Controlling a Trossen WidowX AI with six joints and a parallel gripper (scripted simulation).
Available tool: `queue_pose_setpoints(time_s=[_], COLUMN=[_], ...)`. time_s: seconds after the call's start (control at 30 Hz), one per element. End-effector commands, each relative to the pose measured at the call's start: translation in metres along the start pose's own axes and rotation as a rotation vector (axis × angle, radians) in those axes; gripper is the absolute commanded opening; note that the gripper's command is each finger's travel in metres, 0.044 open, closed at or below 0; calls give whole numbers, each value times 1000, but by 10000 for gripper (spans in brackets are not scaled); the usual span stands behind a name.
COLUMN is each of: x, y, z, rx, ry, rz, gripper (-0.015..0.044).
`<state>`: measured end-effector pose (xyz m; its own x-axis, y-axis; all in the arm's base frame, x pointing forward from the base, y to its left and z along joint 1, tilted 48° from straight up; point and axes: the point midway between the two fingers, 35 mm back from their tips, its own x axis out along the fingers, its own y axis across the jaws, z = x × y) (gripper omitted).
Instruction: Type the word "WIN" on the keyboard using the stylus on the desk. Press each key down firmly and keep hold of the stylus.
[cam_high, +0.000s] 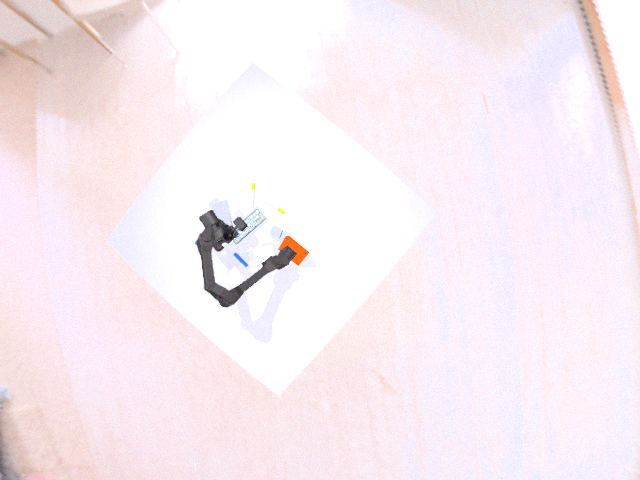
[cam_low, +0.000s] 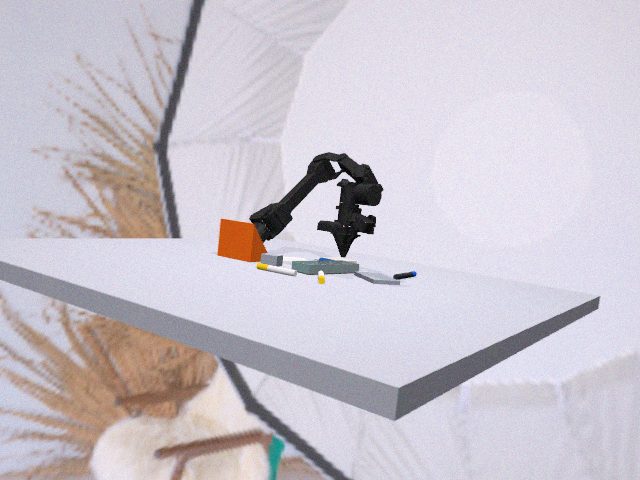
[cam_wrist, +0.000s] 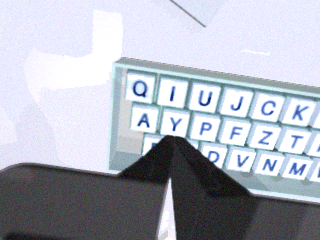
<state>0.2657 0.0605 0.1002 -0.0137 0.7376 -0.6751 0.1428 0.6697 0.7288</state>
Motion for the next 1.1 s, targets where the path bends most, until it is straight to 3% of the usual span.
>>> queue_pose_setpoints(time_s=[0.0, 0.17, 0.7, 0.9, 1.07], x=[0, 1, 1, 0, 1], y=[-2, -63, -67, -122, -132], z=[0, 0, 0, 1, 0], rx=[2, 2, 3, 11, 1], ry=[4, 4, 3, 1, 3], rz=[7, 5, 5, -1, 3], gripper=[0, 0, 0, 0, 0])
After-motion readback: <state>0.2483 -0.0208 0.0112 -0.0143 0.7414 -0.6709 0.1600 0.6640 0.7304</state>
